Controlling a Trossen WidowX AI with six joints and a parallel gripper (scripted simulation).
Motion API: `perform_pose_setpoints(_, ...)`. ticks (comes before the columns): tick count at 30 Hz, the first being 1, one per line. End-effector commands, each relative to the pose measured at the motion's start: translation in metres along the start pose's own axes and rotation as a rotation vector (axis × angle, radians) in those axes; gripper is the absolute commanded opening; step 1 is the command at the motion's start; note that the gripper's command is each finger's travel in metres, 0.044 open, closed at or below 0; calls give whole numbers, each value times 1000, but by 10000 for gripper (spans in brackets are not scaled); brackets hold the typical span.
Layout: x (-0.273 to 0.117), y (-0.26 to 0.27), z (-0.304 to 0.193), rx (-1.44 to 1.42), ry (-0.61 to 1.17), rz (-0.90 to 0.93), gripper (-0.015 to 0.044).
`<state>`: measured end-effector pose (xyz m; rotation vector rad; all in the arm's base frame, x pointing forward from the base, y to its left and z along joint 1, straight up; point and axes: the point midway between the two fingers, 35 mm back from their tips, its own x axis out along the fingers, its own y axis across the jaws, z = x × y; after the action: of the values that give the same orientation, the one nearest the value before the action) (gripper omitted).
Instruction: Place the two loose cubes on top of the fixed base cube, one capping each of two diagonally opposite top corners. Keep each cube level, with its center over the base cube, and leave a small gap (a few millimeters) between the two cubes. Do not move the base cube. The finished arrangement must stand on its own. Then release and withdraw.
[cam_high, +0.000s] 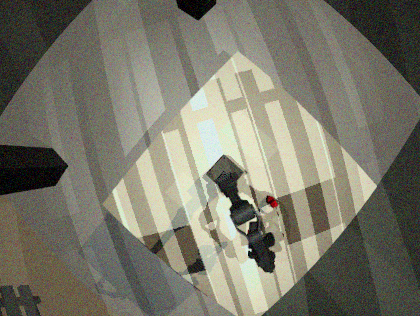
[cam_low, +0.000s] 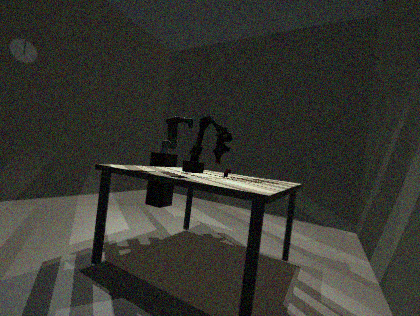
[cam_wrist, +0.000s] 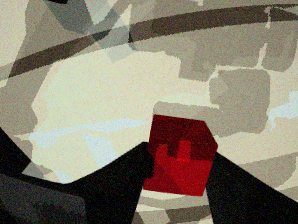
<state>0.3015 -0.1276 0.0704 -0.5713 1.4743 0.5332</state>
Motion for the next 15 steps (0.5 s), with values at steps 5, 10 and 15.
perform_pose_setpoints(5,2,18,21,127,-3,7,105)
perform_pose_setpoints(10,2,29,34,209,-4,8,105)
perform_pose_setpoints(15,3,40,45,291,-4,9,105)
